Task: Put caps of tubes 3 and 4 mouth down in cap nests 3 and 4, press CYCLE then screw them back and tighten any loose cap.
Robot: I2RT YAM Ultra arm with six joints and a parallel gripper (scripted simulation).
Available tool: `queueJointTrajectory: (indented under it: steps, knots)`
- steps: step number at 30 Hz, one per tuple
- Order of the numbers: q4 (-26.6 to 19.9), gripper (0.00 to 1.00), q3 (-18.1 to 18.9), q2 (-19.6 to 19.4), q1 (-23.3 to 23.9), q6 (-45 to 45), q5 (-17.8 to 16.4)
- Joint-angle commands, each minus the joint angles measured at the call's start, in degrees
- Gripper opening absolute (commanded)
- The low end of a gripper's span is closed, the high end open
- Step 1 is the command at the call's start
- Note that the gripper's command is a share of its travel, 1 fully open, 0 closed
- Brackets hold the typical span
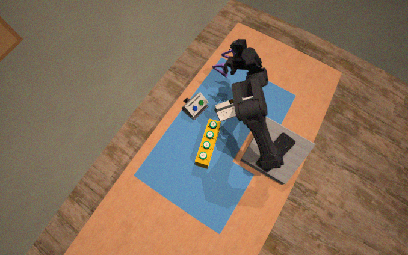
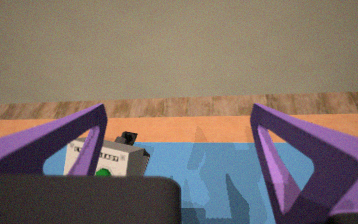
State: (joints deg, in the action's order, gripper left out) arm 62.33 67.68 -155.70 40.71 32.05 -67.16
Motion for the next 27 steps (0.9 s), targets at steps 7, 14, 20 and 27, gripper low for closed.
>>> queueJointTrajectory:
  steps: [7,14,20,27]
  knots:
    - [0.2,1.00,0.2,0.4,0.2,0.0,0.0]
    - [0.2,1.00,0.2,0.4,0.2,0.0,0.0]
    - [0.2,0.49,0.2,0.4,0.2,0.0,0.0]
    - [0.2,0.49,0.2,0.4,0.2,0.0,0.0]
